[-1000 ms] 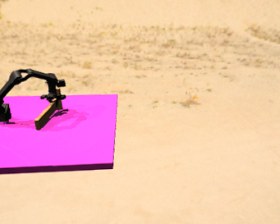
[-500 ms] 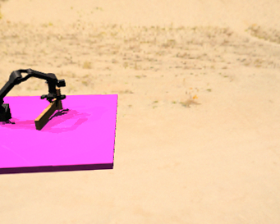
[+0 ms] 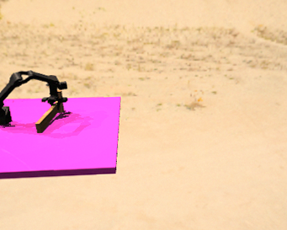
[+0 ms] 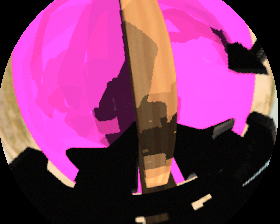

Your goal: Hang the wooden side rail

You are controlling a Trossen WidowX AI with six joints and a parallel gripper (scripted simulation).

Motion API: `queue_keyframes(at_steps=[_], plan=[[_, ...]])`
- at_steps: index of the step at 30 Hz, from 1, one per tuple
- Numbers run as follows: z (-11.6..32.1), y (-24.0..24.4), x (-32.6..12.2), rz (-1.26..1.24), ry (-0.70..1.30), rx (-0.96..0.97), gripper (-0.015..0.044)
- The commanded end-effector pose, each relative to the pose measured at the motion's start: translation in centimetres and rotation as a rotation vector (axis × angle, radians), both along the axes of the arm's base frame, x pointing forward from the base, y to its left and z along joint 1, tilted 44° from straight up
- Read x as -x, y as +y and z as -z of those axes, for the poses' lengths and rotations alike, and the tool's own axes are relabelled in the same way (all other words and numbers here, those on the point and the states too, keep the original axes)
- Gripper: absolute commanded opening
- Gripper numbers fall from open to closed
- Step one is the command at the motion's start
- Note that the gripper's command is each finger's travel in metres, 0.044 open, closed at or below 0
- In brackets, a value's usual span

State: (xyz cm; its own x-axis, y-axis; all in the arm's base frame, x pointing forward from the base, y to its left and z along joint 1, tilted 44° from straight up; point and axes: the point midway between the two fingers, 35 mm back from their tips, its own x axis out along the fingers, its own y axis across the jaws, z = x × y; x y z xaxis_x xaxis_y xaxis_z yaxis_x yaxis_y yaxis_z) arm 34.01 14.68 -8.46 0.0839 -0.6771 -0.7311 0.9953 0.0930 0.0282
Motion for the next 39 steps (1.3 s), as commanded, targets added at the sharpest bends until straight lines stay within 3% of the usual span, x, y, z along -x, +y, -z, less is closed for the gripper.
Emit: queue_keyframes(at_steps=[1,39], plan=[[0.14,0.35,0.08,-0.006,-0.002,-0.009,0.0000],[0.61,-0.08,0.02,-0.006,-0.002,-0.009,0.0000]])
